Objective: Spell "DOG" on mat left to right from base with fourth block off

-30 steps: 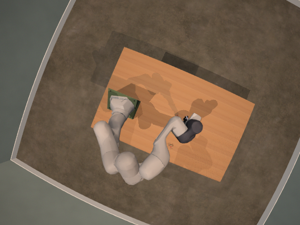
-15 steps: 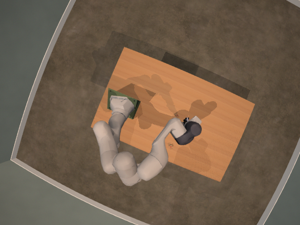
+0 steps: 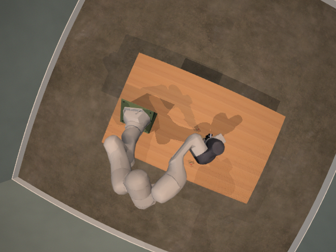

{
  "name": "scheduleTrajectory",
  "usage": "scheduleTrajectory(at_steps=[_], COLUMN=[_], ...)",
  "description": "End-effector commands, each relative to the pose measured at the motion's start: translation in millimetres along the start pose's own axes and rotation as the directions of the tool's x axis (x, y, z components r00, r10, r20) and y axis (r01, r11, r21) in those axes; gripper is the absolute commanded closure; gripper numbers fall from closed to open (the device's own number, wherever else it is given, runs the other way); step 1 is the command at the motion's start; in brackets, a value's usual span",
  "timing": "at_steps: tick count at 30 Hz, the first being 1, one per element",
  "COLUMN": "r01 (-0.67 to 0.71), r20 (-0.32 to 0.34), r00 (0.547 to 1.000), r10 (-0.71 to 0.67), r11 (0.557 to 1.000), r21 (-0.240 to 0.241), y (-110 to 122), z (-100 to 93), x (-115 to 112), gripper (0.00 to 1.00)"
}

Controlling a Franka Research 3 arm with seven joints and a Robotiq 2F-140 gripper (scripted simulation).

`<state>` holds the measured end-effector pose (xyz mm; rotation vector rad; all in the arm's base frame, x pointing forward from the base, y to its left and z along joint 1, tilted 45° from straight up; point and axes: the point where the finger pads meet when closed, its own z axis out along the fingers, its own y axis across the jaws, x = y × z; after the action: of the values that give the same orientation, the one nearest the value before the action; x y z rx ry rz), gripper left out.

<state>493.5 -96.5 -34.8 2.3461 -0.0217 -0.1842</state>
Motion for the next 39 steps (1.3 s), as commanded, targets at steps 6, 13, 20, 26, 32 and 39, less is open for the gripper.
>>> scheduleTrajectory(at_steps=[6, 13, 20, 26, 32, 39], r01=[-0.206, -0.212, -0.212, -0.212, -0.212, -0.212], r20=[0.001, 0.001, 0.001, 0.001, 0.001, 0.001], r00=[0.979, 0.977, 0.977, 0.977, 0.977, 0.977], r10=[0.206, 0.212, 0.212, 0.212, 0.212, 0.212], r11=[0.978, 0.977, 0.977, 0.977, 0.977, 0.977], r21=[0.015, 0.016, 0.016, 0.015, 0.015, 0.015], y=[4.1, 4.5, 4.5, 4.4, 4.2, 3.7], z=[-1.4, -1.4, -1.4, 2.5, 17.2, 50.2], x=[-1.6, -1.7, -1.7, -1.7, -1.8, -2.0], gripper=[0.87, 0.87, 0.87, 0.87, 0.87, 0.87])
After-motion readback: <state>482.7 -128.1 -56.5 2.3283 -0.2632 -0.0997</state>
